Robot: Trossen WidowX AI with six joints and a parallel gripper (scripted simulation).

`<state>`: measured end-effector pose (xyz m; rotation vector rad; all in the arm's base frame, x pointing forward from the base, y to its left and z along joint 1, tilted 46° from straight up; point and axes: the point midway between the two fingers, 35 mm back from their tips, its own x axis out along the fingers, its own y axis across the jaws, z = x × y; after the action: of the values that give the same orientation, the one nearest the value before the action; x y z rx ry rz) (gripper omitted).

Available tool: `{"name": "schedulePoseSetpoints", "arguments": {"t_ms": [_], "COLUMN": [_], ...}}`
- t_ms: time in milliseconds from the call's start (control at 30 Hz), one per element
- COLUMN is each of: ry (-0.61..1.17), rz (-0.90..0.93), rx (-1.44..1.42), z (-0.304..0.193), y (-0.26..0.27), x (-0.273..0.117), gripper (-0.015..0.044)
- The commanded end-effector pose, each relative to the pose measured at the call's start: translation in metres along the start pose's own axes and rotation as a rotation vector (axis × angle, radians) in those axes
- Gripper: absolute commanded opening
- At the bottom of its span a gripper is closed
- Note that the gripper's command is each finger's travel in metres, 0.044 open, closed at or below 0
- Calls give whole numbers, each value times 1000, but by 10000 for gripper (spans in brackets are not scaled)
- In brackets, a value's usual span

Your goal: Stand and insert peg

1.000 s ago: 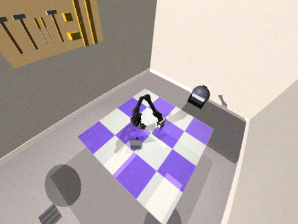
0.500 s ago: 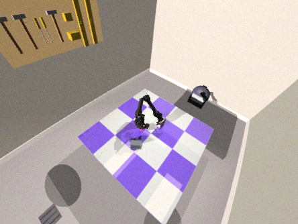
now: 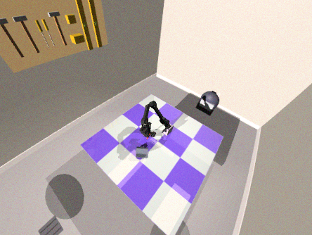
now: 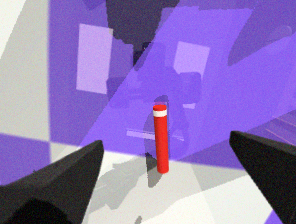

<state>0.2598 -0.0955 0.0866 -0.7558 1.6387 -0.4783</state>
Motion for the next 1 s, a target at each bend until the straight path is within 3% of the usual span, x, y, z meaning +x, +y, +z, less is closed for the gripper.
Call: {"name": "schedulePoseSetpoints", "arguments": {"t_ms": [0, 967], "ry": [5, 6], "rz": [-2, -7], "rx": [-8, -8], "z": [-1, -3], "y": [1, 0], "x": [8, 55], "gripper": [440, 440]}}
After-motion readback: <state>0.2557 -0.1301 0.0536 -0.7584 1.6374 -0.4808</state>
